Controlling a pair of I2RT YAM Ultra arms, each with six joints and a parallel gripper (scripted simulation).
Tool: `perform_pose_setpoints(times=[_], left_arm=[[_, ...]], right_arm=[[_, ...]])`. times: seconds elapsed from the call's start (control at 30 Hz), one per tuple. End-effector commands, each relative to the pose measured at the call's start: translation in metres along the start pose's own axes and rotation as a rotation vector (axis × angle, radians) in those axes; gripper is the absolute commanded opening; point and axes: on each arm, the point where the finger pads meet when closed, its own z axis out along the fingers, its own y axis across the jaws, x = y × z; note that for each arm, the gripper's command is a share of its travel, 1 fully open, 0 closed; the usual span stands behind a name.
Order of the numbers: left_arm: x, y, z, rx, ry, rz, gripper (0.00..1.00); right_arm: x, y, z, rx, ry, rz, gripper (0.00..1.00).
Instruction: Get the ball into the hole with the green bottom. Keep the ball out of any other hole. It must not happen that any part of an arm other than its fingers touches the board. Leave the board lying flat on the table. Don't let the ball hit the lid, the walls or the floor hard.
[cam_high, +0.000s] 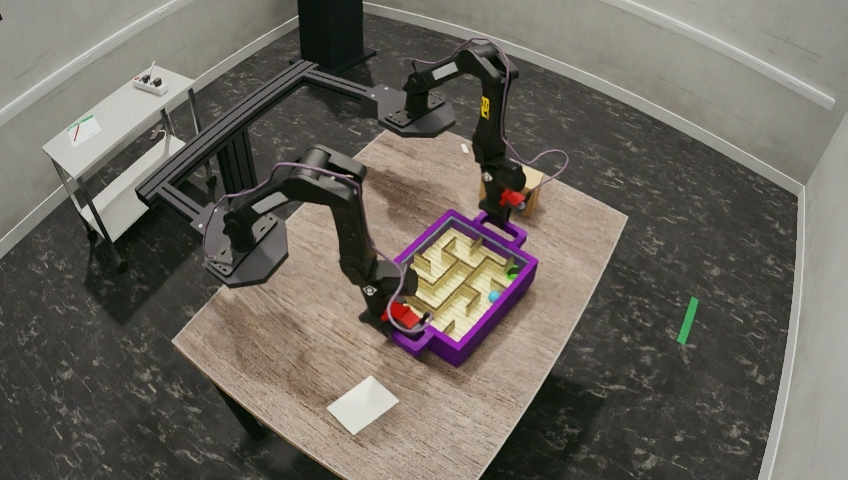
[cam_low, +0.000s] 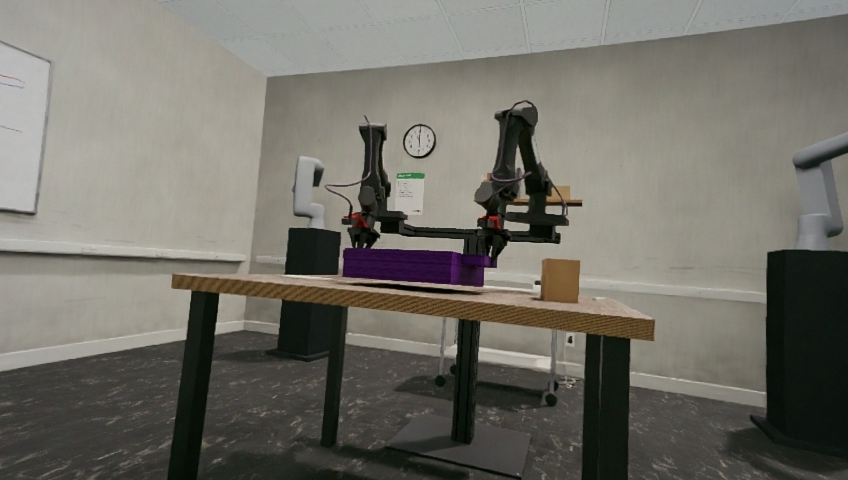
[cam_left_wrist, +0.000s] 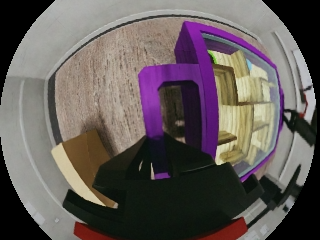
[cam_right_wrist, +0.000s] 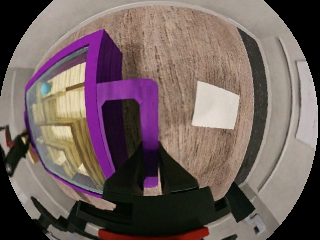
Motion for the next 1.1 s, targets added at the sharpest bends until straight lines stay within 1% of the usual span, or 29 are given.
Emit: perform_pose_setpoints(times=[0.0,0.03,0.07,0.1,0.13,0.17,0.2,0.23,0.27,0.3,0.37,0.4,0.43,0.47,0.5,0.53,0.57,0.6,0.7,0.77,0.83,0.87,0.93,0.97,1.0,1.03,1.07], left_arm=[[-0.028,-0.003,0.007,0.037,-0.071,-0.002,0.0],[-0.033,-0.003,0.005,0.048,-0.087,-0.004,0.0],[-0.035,0.002,-0.005,0.011,-0.063,-0.006,0.0],[-0.04,0.002,-0.007,0.008,-0.07,-0.007,0.0],[-0.055,-0.004,-0.007,0.057,-0.133,-0.011,0.0],[-0.037,-0.003,0.009,0.06,-0.093,-0.008,0.0],[-0.047,0.001,-0.003,0.036,-0.091,-0.013,0.0],[-0.039,0.003,-0.003,0.021,-0.044,-0.009,0.0],[-0.049,-0.001,-0.004,0.051,-0.075,-0.012,0.0],[-0.057,0.002,-0.005,0.035,-0.112,-0.019,0.0],[-0.057,0.002,-0.005,0.035,-0.112,-0.019,0.0],[-0.039,0.004,0.001,0.025,-0.033,-0.013,0.0],[-0.042,-0.001,-0.008,0.002,-0.027,-0.003,0.0],[-0.042,-0.001,-0.01,-0.005,-0.022,-0.007,0.0],[-0.051,-0.002,-0.011,-0.004,-0.066,-0.012,0.0],[-0.054,-0.003,-0.012,0.0,-0.115,-0.009,0.0],[-0.041,0.0,-0.012,-0.023,-0.094,-0.005,0.0],[-0.042,0.0,-0.013,-0.031,-0.104,-0.002,0.0],[-0.039,0.0,-0.019,-0.055,-0.124,0.009,0.0],[-0.043,0.0,-0.015,-0.005,-0.155,-0.001,0.0],[-0.05,-0.001,-0.015,0.014,-0.168,-0.005,0.0],[-0.05,0.002,-0.015,-0.007,-0.156,-0.009,0.0],[-0.05,0.002,-0.015,-0.007,-0.156,-0.009,0.0],[-0.035,-0.003,0.002,0.035,-0.113,-0.003,0.0],[-0.031,-0.003,0.006,0.042,-0.08,-0.003,0.0],[-0.028,-0.002,0.008,0.049,-0.065,-0.004,0.0],[-0.034,-0.002,0.006,0.059,-0.07,-0.006,0.0]], right_arm=[[-0.041,0.004,-0.022,0.042,-0.085,0.002,0.0],[-0.043,0.004,-0.024,0.051,-0.086,0.008,0.0],[-0.047,0.002,-0.021,0.024,-0.082,0.009,0.0],[-0.05,0.002,-0.021,0.022,-0.084,0.012,0.0],[-0.049,0.006,-0.026,0.051,-0.093,-0.001,0.0],[-0.051,0.006,-0.029,0.06,-0.099,0.009,0.0],[-0.05,0.004,-0.026,0.045,-0.072,0.002,0.0],[-0.051,0.002,-0.025,0.039,-0.058,0.003,0.0],[-0.053,0.0,-0.027,0.058,-0.057,0.005,0.0],[-0.063,0.005,-0.028,0.04,-0.1,0.014,0.0],[-0.063,0.005,-0.028,0.04,-0.1,0.014,0.0],[-0.057,0.004,-0.028,0.045,-0.067,0.007,0.0],[-0.06,0.009,-0.025,-0.005,-0.068,0.012,0.0],[-0.061,0.012,-0.025,-0.024,-0.063,0.01,0.0],[-0.069,0.011,-0.025,-0.025,-0.106,0.019,0.0],[-0.077,0.01,-0.025,-0.018,-0.157,0.03,0.0],[-0.046,0.001,-0.019,-0.013,-0.111,0.02,0.0],[-0.026,0.001,-0.001,-0.024,-0.07,0.017,0.0],[-0.031,0.002,-0.003,-0.05,-0.116,0.025,0.0],[-0.037,0.003,-0.015,0.004,-0.14,0.028,0.0],[-0.05,0.007,-0.02,0.008,-0.16,0.025,0.0],[-0.059,0.014,-0.022,-0.016,-0.175,0.019,0.0],[-0.059,0.014,-0.022,-0.016,-0.175,0.019,0.0],[-0.046,0.002,-0.021,0.041,-0.118,0.005,0.0],[-0.048,0.002,-0.023,0.049,-0.094,0.003,0.0],[-0.042,0.005,-0.025,0.058,-0.074,-0.013,0.0],[-0.042,0.005,-0.027,0.066,-0.065,-0.003,0.0]])
